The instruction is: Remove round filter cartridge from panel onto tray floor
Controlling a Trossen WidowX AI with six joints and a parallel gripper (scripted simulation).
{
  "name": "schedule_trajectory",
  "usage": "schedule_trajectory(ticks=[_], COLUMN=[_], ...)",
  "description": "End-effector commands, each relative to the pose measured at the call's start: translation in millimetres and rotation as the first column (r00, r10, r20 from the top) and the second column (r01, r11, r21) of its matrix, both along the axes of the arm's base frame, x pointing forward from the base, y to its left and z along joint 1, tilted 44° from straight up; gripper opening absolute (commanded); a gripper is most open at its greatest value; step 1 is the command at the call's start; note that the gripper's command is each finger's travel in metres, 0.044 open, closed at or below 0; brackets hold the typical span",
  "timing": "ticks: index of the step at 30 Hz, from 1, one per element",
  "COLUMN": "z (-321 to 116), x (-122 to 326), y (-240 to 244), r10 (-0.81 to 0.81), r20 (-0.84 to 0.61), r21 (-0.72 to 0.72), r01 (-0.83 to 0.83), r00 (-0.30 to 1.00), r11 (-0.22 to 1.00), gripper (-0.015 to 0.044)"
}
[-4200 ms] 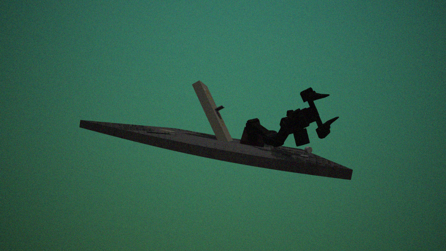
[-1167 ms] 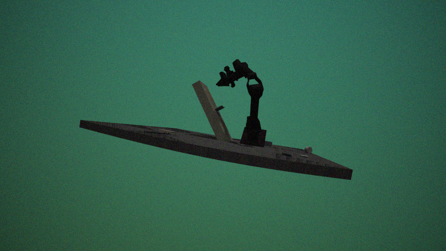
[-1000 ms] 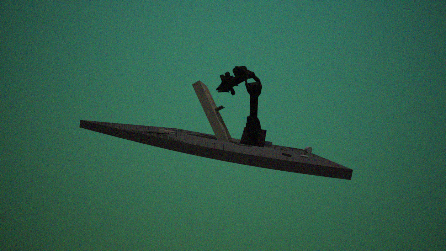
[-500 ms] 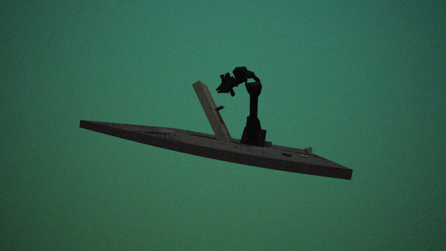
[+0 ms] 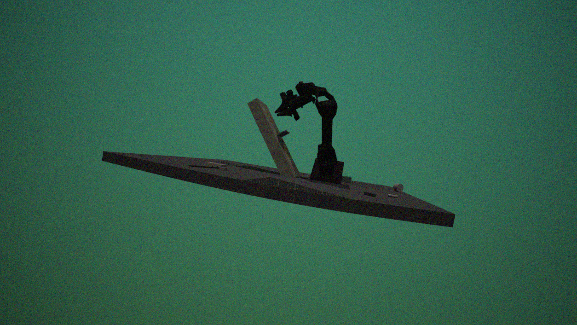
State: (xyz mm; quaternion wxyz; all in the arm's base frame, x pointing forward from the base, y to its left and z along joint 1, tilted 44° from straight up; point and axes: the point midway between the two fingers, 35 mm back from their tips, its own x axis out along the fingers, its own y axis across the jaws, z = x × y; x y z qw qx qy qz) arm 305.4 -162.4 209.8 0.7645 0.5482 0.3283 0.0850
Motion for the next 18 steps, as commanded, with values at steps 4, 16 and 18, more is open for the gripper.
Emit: schedule_trajectory(ticks=[4,16,18], z=[-4.8,-10.5,-11.0], x=[9.1,23.8,25.3], y=[6.1,16.8,18.1], r10=[-0.004,-0.005,-0.005], r20=[-0.003,0.004,0.005], r21=[0.0,0.003,0.004], r01=[0.004,0.005,0.005], r00=[1.0,1.0,1.0], r11=[1.0,1.0,1.0], gripper=[0.0106,0.0106,0.0106])
